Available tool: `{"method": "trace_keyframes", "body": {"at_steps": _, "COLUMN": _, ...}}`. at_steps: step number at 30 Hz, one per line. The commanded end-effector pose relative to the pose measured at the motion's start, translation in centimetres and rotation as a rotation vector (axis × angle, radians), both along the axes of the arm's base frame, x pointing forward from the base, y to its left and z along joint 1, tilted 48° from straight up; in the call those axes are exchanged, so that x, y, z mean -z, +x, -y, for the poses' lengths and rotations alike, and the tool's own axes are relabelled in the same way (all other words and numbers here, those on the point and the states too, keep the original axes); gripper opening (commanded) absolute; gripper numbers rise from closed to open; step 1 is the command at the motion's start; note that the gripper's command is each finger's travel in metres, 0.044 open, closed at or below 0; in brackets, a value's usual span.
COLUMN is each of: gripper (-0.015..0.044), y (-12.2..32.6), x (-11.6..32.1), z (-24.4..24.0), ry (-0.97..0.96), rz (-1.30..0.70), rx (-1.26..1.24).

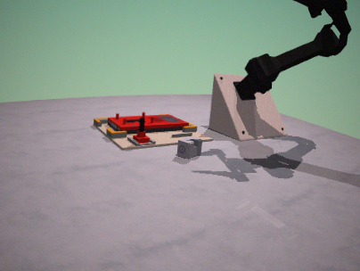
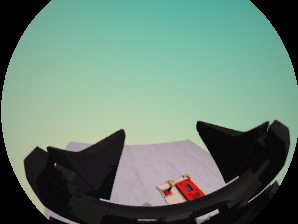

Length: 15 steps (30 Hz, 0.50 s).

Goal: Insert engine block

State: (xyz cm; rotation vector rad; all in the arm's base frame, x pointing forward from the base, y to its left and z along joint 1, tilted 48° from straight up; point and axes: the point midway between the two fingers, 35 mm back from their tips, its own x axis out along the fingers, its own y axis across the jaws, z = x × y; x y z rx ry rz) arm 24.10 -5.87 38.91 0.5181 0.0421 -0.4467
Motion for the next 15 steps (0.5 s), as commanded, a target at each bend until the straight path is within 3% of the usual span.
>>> {"method": "trace_keyframes", "body": {"at_steps": 1, "gripper": 0.0440, "y": 1.5, "x": 1.8, "z": -0.6, "ry": 0.037, "rz": -0.070, "rx": -0.048}}
{"method": "trace_keyframes", "body": {"at_steps": 15, "gripper": 0.0440, "y": 5.5, "x": 9.0, "z": -3.5, "ry": 0.244, "rz": -0.340, "rx": -0.218}}
